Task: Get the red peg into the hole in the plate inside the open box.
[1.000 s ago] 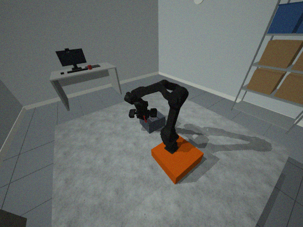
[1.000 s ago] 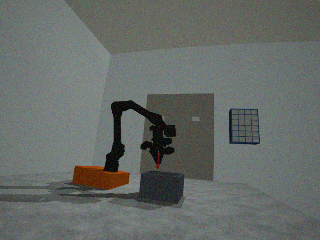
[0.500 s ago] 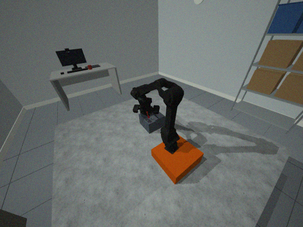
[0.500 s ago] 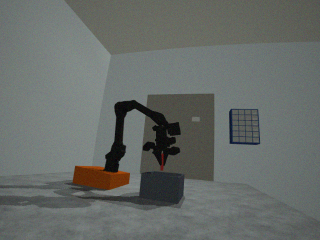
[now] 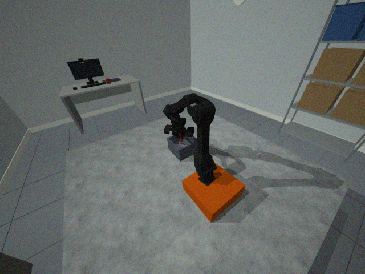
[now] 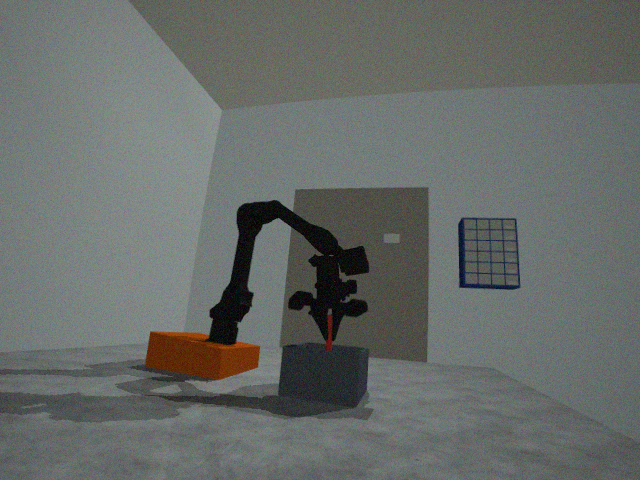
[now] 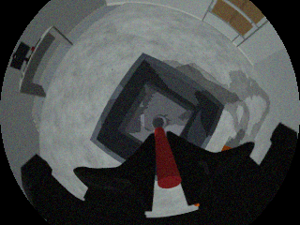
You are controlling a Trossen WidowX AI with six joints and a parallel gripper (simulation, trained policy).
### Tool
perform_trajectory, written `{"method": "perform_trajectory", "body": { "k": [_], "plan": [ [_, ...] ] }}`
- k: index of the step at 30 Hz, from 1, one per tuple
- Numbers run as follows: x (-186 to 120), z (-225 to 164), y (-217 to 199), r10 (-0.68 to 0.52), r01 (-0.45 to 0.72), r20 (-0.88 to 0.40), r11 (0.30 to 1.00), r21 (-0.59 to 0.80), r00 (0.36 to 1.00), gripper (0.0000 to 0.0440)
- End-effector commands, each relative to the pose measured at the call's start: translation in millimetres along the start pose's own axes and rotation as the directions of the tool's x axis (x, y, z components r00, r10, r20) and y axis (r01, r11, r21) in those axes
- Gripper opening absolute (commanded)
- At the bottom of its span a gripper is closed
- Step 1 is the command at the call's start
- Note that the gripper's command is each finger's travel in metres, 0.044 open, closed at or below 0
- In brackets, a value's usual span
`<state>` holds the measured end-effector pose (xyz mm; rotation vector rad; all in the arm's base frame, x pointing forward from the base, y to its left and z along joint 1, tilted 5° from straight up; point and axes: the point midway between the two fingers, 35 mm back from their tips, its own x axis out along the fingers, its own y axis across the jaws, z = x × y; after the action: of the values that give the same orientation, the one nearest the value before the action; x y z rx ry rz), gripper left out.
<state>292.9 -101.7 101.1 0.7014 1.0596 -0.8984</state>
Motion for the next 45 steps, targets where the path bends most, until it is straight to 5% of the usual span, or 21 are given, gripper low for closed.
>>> {"method": "perform_trajectory", "body": {
  "k": [1,9,14,20,31,45],
  "plan": [
    [9,2,1,0.001,-0.001,-0.019,1.000,0.006,1.000,0.0004],
    [32,2,-1,-0.025,0.024,-0.053,1.000,-0.005,0.998,0.0019],
    [42,3,-2,-0.042,0.040,-0.066,0.999,-0.032,0.997,0.0129],
    [48,13,1,-0.066,0.061,-0.067,0.996,-0.069,0.996,0.0184],
    [51,46,14,-0.062,0.059,-0.022,0.993,-0.105,0.998,0.0440],
    [40,91,28,-0.022,0.030,0.094,0.996,-0.086,0.995,0.0440]
  ]
}}
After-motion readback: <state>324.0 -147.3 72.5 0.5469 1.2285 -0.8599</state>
